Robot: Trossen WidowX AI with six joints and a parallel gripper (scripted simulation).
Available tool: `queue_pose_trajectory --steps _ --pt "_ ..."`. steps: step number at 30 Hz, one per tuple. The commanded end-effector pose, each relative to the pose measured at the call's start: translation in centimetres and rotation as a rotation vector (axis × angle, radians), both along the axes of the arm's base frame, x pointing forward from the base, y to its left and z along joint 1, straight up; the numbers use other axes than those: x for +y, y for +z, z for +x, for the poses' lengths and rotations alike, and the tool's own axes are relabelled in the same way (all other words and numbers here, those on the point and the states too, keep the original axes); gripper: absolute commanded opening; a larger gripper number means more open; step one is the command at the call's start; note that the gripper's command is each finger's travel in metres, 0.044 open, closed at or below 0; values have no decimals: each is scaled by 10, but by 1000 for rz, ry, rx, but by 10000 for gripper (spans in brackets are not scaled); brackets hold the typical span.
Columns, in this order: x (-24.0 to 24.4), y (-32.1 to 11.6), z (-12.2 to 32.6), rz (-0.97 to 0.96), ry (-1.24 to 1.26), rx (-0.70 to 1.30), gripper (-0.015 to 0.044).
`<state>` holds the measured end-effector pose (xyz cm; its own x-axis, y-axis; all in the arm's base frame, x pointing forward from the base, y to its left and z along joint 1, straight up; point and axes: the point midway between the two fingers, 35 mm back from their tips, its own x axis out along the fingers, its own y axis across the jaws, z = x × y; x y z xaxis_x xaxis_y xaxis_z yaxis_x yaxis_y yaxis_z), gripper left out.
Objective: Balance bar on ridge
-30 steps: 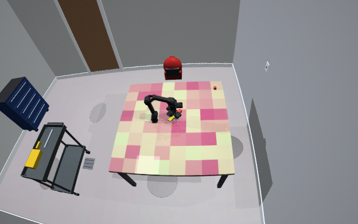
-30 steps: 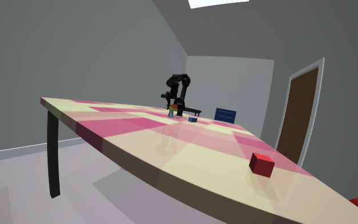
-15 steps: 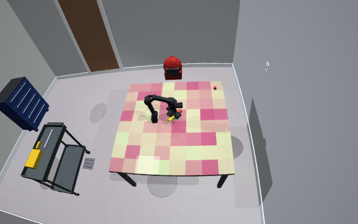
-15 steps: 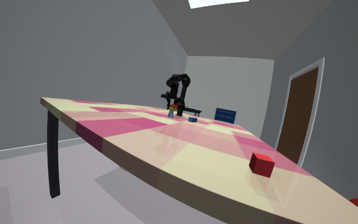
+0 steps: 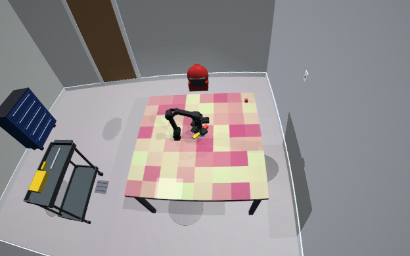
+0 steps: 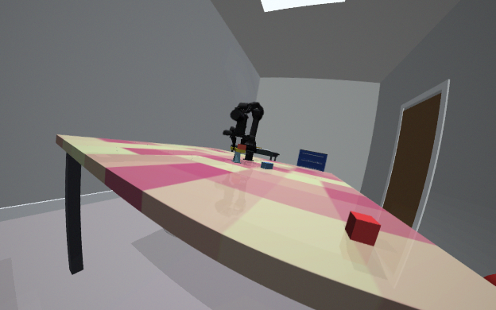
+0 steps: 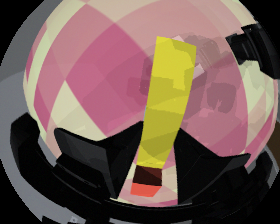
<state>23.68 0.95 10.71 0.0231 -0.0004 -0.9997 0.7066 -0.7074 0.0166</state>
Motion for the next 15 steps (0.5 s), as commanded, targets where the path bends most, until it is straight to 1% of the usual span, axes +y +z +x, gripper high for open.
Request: queue_pose_trajectory --steps 1,12,15 --pt "0 0 0 0 0 1 0" --pt "0 0 0 0 0 1 0" --pt "0 0 0 0 0 1 79"
